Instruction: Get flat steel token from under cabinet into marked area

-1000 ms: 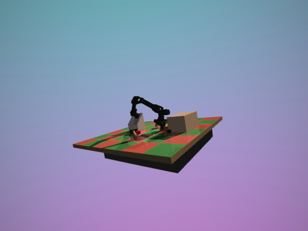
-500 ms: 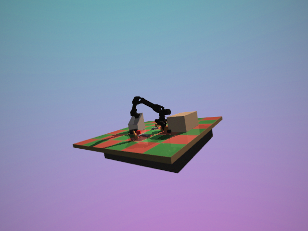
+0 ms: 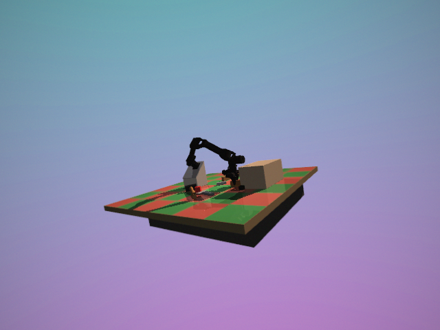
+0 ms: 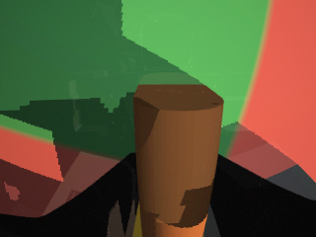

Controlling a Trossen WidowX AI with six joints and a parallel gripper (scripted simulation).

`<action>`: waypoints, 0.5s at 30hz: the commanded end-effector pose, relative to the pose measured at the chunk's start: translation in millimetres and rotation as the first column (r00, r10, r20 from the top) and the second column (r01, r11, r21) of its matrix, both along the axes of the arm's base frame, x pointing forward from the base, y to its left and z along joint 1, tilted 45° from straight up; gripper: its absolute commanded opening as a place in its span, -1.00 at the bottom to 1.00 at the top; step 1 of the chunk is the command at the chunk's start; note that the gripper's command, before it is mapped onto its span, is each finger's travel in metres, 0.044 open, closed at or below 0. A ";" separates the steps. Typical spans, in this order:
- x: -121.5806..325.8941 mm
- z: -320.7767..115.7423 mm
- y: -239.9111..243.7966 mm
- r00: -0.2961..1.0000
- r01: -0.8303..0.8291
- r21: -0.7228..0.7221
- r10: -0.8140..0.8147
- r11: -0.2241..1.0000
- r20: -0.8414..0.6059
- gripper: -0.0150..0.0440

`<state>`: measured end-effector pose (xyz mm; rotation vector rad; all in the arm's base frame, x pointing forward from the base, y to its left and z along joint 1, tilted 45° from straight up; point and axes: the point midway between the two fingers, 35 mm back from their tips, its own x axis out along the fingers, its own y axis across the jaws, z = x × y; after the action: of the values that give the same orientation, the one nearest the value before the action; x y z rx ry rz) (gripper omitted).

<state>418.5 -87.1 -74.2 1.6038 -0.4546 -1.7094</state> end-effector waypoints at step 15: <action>-5.4 -4.3 1.9 1.000 0.001 0.011 -0.001 1.000 -0.001 -0.49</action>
<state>417.7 -85.9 -75.6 1.6069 -0.4562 -1.7064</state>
